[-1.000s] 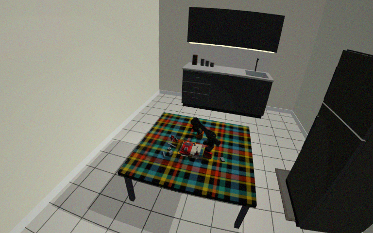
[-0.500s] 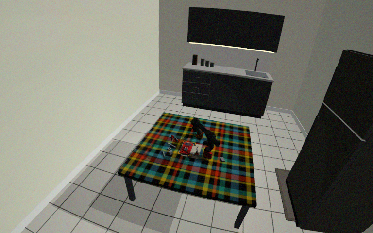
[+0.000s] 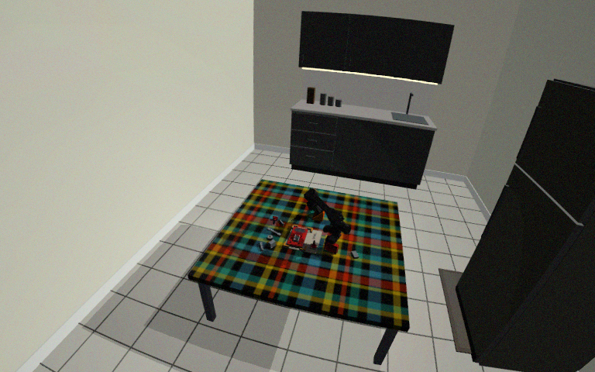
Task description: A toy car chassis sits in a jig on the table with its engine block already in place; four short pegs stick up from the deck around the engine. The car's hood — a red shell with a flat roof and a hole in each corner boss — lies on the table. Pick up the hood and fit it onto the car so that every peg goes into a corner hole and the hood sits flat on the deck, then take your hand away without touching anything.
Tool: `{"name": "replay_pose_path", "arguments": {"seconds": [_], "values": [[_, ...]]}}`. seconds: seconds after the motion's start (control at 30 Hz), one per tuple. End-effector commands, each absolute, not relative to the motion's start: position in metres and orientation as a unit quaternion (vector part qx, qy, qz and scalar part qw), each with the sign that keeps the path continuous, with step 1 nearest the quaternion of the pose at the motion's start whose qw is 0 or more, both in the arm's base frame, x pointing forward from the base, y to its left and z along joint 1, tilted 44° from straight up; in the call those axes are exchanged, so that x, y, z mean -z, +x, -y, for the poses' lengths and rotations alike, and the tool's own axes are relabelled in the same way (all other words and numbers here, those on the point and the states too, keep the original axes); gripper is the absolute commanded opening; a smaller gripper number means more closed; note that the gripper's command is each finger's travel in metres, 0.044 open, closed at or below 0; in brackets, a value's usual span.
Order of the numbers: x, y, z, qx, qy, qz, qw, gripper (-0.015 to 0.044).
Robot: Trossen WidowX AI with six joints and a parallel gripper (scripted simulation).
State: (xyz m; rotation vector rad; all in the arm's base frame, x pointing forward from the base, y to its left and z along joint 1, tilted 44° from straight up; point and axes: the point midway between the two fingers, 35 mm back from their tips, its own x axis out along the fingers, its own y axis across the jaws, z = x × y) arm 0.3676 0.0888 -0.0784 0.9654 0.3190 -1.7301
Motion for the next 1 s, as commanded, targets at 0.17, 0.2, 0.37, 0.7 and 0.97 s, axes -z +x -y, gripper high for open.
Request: {"name": "replay_pose_path", "arguments": {"seconds": [0.17,0.2,0.37,0.7,0.97], "values": [[0.078,0.373,-0.087,0.726,0.404,-0.135,0.54,0.0],[0.078,0.374,-0.087,0.726,0.404,-0.135,0.54,0.0],[0.077,0.376,-0.086,0.726,0.404,-0.135,0.54,0.0],[0.076,0.381,-0.084,0.726,0.404,-0.135,0.54,0.0],[0.075,0.385,-0.083,0.726,0.404,-0.135,0.54,0.0]]}}
